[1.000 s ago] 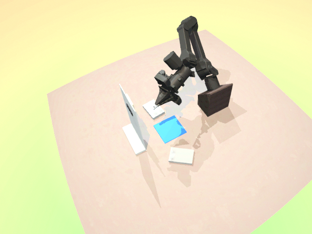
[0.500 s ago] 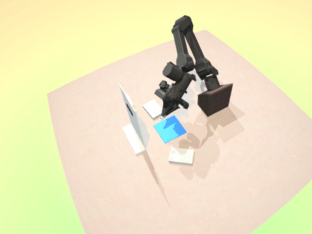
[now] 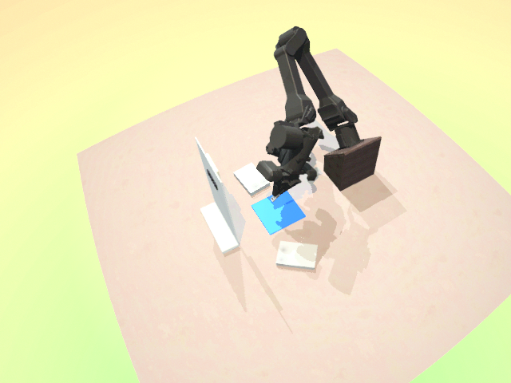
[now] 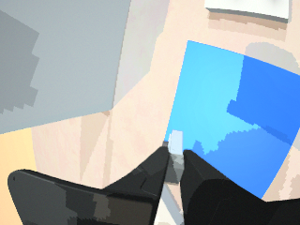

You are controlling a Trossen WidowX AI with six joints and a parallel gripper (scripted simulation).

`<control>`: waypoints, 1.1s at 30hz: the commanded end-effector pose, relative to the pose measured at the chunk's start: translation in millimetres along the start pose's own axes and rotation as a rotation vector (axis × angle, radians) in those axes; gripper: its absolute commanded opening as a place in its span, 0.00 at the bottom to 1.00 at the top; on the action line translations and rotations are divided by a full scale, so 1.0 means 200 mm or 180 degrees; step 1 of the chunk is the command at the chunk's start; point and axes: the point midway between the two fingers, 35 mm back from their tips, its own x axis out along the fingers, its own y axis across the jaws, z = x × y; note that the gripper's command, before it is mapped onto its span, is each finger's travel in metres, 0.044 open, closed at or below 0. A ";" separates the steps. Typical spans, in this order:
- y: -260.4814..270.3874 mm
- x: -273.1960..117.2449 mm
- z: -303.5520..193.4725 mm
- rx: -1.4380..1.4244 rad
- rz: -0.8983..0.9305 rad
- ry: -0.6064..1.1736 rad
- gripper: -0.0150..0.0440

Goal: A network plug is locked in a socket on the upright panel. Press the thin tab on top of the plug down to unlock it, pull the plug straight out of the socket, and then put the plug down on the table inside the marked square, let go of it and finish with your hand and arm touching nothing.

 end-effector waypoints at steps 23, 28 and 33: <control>-0.07 0.12 -0.01 -0.0002 -0.0051 -0.0034 0.25; -0.09 0.14 -0.01 -0.0003 -0.0051 -0.0034 0.25; -0.10 0.16 -0.01 -0.0003 -0.0051 -0.0035 0.25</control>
